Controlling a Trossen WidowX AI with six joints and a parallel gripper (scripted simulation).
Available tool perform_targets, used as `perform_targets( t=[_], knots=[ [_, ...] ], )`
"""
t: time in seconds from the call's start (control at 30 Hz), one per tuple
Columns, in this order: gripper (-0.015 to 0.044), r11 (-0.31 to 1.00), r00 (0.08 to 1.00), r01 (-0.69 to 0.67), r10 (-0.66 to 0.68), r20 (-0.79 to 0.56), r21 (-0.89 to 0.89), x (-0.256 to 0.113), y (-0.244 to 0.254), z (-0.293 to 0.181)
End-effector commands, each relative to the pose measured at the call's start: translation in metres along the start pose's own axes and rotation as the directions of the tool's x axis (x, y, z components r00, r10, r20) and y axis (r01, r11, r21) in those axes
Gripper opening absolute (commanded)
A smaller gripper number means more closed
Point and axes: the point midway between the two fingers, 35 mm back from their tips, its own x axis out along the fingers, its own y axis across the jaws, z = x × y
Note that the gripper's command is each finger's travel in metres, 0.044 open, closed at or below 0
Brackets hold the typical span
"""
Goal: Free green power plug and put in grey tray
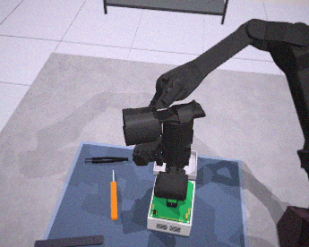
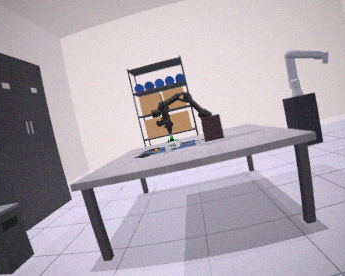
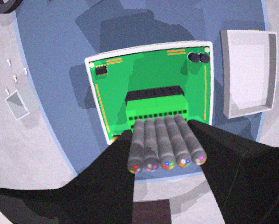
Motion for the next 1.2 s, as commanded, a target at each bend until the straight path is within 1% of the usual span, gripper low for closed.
perform_targets(
  t=[0.0,0.17,0.3,0.43,0.67,0.8,0.93,1.17],
  knots=[
    [0.0,0.999,0.998,0.047,-0.047,0.034,-0.005,-0.018,0.005,-0.001],
    [0.0,0.983,0.982,0.184,-0.183,0.034,0.0,-0.017,0.016,-0.001],
    [0.0,0.974,0.974,0.226,-0.226,0.034,0.002,-0.017,0.02,-0.001],
    [0.0,0.984,0.984,0.176,-0.176,0.034,0.0,-0.018,0.016,-0.001],
    [0.0,1.0,0.999,-0.011,0.011,0.033,-0.007,-0.022,0.0,-0.001],
    [0.0,0.999,0.998,-0.048,0.048,0.033,-0.008,-0.023,-0.003,-0.001],
    [0.0,1.0,0.999,0.009,-0.008,0.033,-0.006,-0.023,0.002,-0.001],
    [0.0,0.981,0.98,0.194,-0.194,0.034,0.0,-0.023,0.018,-0.002]
  ],
)
